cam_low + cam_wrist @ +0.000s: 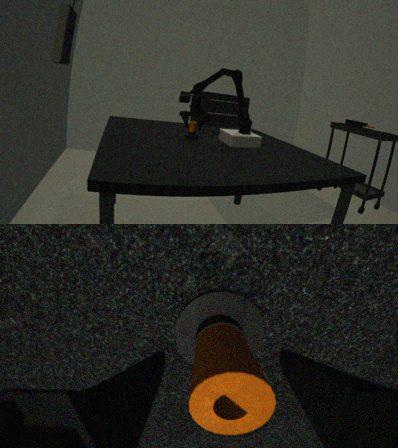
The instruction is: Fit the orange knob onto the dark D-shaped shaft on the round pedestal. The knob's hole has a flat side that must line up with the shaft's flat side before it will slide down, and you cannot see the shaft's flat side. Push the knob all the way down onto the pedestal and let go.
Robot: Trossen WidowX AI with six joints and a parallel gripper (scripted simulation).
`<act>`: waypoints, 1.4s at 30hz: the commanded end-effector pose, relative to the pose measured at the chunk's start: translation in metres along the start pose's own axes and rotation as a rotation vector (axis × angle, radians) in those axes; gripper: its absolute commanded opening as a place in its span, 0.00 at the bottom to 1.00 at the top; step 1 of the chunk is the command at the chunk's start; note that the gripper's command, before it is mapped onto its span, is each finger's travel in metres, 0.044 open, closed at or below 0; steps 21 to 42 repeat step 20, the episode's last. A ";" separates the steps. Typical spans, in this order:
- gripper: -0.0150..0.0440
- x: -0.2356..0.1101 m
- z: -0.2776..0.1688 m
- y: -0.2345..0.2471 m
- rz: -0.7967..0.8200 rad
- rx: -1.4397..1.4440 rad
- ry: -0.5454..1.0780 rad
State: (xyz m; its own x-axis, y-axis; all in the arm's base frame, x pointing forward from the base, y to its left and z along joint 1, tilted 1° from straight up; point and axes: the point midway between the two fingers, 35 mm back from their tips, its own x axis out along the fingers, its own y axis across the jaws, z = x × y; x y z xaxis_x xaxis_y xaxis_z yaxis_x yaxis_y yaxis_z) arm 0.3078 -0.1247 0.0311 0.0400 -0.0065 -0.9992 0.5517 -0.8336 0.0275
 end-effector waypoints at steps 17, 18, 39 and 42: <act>1.00 -0.095 -0.002 0.003 0.001 0.000 0.000; 1.00 -0.095 -0.002 0.003 0.001 0.000 0.000; 1.00 -0.095 -0.002 0.003 0.001 0.000 0.000; 1.00 -0.095 -0.002 0.003 0.001 0.000 0.000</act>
